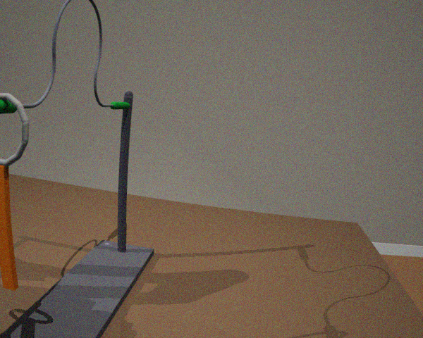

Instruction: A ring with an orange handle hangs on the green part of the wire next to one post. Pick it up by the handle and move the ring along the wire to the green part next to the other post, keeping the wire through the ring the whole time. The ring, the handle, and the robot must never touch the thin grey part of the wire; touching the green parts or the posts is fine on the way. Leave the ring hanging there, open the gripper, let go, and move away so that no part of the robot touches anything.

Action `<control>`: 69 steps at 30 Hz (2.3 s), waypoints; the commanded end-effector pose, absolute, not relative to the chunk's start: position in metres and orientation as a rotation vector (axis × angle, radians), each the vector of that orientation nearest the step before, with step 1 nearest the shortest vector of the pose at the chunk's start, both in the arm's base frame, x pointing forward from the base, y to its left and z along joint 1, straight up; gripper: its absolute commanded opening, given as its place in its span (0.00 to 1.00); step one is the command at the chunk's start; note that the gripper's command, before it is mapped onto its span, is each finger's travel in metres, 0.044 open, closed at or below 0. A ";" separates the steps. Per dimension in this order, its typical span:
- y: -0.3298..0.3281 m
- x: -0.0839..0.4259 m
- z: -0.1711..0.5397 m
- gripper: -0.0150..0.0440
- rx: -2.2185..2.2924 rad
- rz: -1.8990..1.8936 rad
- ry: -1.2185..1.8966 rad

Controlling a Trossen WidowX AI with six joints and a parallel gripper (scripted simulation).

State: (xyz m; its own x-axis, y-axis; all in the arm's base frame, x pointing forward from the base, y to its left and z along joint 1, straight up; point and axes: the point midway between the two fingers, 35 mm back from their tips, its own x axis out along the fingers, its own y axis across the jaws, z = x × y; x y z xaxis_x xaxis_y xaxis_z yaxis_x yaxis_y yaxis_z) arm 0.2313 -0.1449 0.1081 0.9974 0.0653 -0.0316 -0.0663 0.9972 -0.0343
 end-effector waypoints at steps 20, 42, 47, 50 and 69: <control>-0.143 0.267 0.131 0.53 -0.013 0.070 -0.009; -0.140 0.301 0.132 0.53 -0.013 0.070 -0.012; -0.138 0.309 0.132 0.53 -0.013 0.070 -0.013; -0.137 0.314 0.132 0.53 -0.012 0.070 -0.013; -0.134 0.323 0.132 0.53 -0.012 0.070 -0.014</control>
